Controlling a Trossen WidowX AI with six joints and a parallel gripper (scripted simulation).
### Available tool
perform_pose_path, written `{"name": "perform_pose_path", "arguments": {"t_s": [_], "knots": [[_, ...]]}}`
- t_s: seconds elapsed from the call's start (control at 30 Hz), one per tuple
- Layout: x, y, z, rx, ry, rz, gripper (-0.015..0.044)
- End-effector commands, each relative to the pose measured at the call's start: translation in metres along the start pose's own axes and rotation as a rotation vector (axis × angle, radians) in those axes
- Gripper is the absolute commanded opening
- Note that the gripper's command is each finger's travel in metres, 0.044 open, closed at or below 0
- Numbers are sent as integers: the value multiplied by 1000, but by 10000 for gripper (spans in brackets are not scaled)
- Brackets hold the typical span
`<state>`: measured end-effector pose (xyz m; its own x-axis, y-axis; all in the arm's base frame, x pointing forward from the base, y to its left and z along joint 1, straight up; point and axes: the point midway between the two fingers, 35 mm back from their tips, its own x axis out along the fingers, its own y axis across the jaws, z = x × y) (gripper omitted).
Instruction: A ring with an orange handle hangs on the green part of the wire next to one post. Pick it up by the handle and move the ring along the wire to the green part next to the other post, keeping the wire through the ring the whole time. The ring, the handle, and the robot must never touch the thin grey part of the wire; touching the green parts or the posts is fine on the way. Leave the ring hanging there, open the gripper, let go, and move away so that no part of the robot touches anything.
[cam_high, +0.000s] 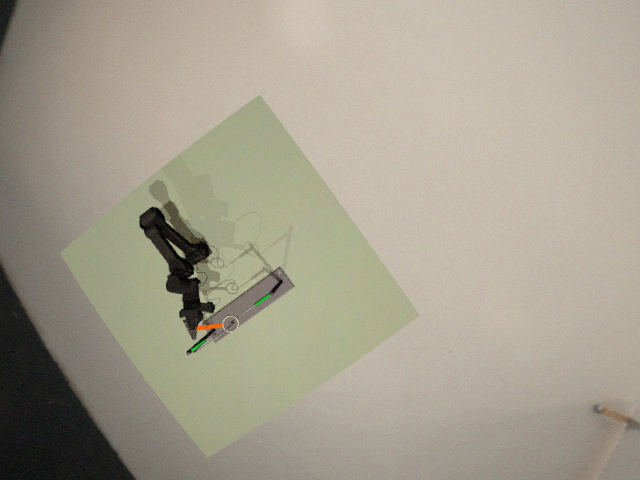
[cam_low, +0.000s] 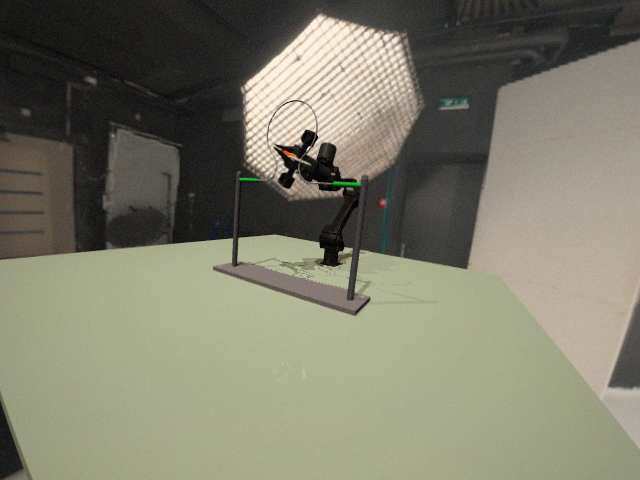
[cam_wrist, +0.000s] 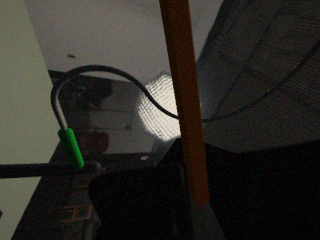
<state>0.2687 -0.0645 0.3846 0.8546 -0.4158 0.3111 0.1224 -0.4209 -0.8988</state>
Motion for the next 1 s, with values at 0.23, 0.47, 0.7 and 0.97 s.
{"name": "perform_pose_path", "arguments": {"t_s": [0.23,0.47,0.7,0.97], "knots": [[-8,39,3,222,34,129,-150],[-16,63,11,373,54,217,-150],[-25,85,22,524,73,306,-150],[-38,107,40,697,96,408,-150]]}}
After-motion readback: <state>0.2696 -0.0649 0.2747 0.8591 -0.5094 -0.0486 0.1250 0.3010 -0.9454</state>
